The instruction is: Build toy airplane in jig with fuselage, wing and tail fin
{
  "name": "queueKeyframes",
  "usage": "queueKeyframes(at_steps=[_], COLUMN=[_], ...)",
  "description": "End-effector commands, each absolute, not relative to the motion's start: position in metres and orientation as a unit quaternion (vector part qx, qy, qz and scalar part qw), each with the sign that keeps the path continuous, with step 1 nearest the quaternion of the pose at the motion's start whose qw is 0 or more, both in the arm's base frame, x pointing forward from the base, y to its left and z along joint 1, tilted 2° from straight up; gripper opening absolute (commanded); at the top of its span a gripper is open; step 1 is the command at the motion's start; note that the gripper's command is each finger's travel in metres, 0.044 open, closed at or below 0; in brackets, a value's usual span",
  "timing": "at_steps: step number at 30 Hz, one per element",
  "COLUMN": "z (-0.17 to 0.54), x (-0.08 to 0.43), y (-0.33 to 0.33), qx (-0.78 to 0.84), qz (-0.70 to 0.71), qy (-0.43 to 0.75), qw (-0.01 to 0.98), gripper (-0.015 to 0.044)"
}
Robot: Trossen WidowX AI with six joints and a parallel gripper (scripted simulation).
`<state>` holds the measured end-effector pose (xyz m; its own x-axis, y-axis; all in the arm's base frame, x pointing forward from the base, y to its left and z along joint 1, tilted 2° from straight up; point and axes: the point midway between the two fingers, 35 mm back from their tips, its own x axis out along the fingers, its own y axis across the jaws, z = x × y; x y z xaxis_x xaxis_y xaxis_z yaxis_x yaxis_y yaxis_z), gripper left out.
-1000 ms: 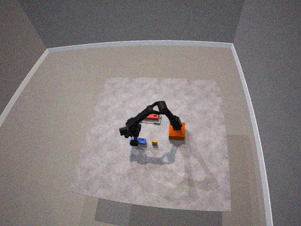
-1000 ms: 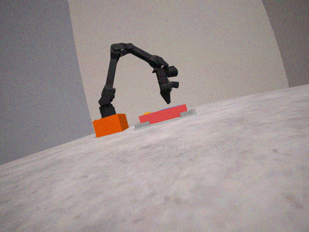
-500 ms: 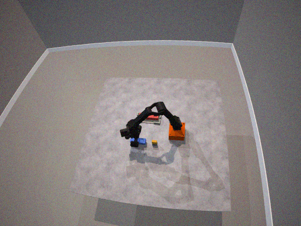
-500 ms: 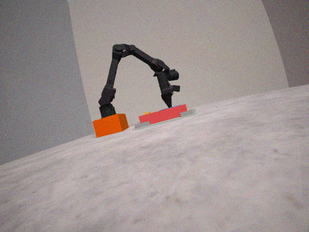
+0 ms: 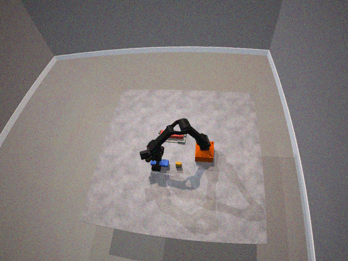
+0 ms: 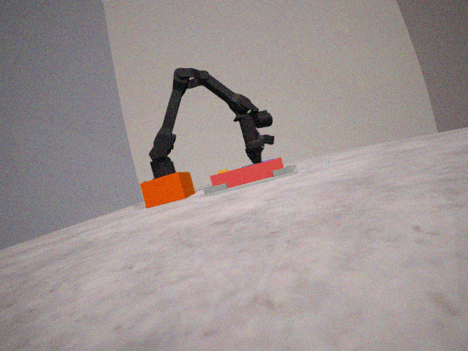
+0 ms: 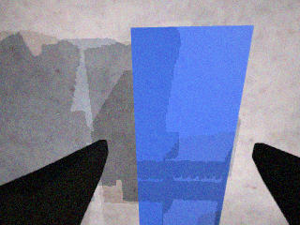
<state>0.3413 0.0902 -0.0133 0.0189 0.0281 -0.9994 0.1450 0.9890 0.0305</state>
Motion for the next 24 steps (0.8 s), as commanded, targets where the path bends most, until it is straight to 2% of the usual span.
queueKeyframes(at_steps=[1, 10, 16, 22, 24], z=[-0.0180, -0.0180, -0.0180, -0.0130, -0.0084], x=[0.3407, 0.3407, 0.3407, 0.3411, 0.3414], y=[0.0906, 0.0906, 0.0906, 0.0907, 0.0908], qx=[0.064, 0.064, 0.064, 0.066, 0.068], qz=[-0.042, -0.042, -0.042, -0.044, -0.045], qy=[0.700, 0.700, 0.700, 0.700, 0.700], qw=[0.710, 0.710, 0.710, 0.710, 0.710], gripper=[0.0440, 0.0204, 0.0164, 0.0006, 0.0000])
